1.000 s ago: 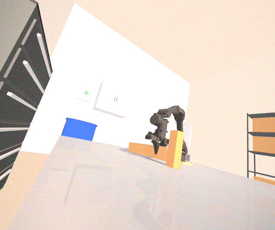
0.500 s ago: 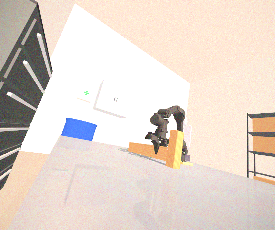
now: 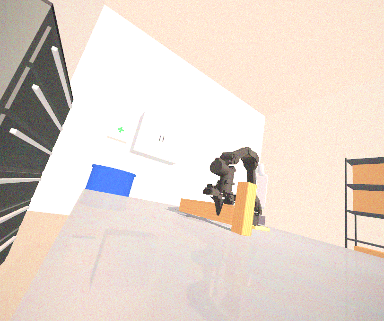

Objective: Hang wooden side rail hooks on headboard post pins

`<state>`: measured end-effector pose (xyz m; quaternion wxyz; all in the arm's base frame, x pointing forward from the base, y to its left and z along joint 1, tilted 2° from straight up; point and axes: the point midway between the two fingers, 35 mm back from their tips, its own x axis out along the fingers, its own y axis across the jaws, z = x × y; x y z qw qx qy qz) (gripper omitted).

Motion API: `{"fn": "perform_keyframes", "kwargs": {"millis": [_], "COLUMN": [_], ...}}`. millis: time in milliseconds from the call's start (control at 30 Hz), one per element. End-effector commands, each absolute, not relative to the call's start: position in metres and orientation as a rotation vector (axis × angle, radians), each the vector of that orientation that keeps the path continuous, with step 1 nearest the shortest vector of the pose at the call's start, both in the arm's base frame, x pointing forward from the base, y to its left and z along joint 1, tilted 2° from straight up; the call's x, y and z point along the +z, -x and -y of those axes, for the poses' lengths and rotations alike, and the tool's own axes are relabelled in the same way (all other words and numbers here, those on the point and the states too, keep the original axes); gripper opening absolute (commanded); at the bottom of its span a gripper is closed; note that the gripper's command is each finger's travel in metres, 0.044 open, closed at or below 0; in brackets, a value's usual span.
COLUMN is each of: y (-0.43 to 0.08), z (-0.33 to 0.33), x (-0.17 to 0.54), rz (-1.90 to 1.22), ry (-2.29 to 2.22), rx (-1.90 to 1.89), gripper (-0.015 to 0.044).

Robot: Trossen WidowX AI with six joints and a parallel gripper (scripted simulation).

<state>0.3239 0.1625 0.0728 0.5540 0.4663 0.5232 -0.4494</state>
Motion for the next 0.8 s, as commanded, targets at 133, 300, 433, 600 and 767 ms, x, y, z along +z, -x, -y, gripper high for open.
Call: {"fn": "perform_keyframes", "kwargs": {"millis": [133,300,433,600,767], "y": [-0.3241,-0.3240,-0.3238,-0.3242,-0.3241], "z": [-0.1651,-0.1657,-0.1661,-0.1667,-0.1672], "x": [0.0740,0.0746,0.0749,0.0745,0.0742], "rz": [-1.238,-1.238,-1.238,-1.238,-1.238], "ry": [-1.109,-1.109,-1.109,-1.109,-1.109], "rx": [-1.060,-1.060,-1.060,-1.060,-1.060], "gripper": [0.0000,0.0000,0.0000,0.0000,0.0000]}}
